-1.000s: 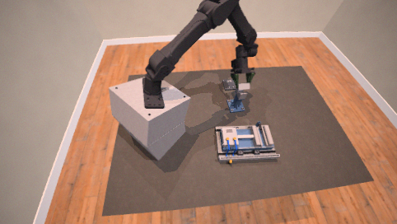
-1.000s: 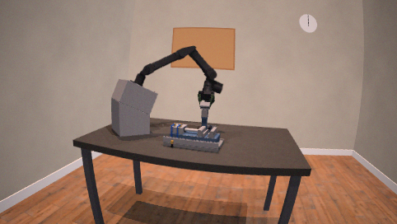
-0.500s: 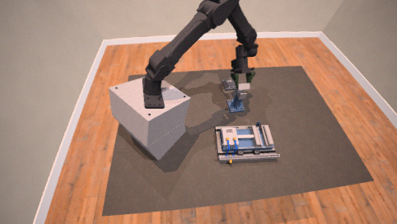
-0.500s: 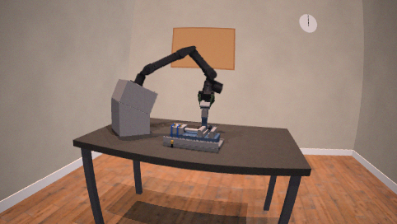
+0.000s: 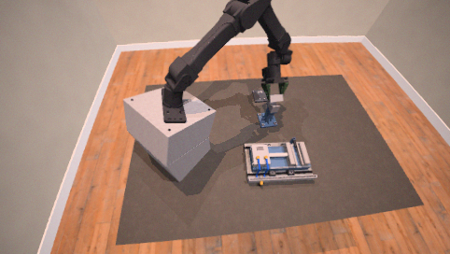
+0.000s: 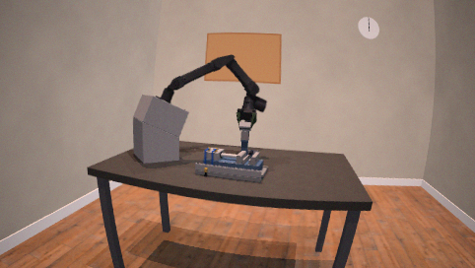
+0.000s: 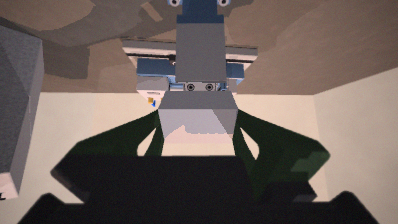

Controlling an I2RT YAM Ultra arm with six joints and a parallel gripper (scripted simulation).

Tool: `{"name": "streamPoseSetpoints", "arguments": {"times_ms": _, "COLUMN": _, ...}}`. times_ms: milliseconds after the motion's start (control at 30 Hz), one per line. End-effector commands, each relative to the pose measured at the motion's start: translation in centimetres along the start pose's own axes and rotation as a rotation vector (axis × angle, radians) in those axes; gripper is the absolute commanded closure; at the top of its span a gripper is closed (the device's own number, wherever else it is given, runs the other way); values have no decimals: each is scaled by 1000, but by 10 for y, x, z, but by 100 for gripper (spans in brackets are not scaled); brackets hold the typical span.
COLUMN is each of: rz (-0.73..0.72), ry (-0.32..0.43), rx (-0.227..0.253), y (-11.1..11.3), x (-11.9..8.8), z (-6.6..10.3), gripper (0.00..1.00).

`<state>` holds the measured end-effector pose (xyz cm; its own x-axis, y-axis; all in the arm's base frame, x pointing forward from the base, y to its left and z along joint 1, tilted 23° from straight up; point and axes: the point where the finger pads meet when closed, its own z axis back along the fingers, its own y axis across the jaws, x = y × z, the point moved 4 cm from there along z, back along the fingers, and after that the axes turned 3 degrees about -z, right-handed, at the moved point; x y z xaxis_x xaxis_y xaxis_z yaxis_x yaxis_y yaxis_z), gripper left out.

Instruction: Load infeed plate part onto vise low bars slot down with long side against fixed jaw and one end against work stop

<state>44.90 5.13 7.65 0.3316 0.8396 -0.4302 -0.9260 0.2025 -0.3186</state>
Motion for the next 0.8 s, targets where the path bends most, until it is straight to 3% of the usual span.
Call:
{"name": "streamPoseSetpoints", "arguments": {"times_ms": 0, "rz": 0, "ry": 22, "rx": 6, "y": 1, "x": -15, "z": 4, "gripper": 100}}
{"name": "streamPoseSetpoints", "arguments": {"times_ms": 767, "rz": -12, "ry": -72, "rx": -4, "y": -4, "x": -9, "z": 4, "gripper": 100}}
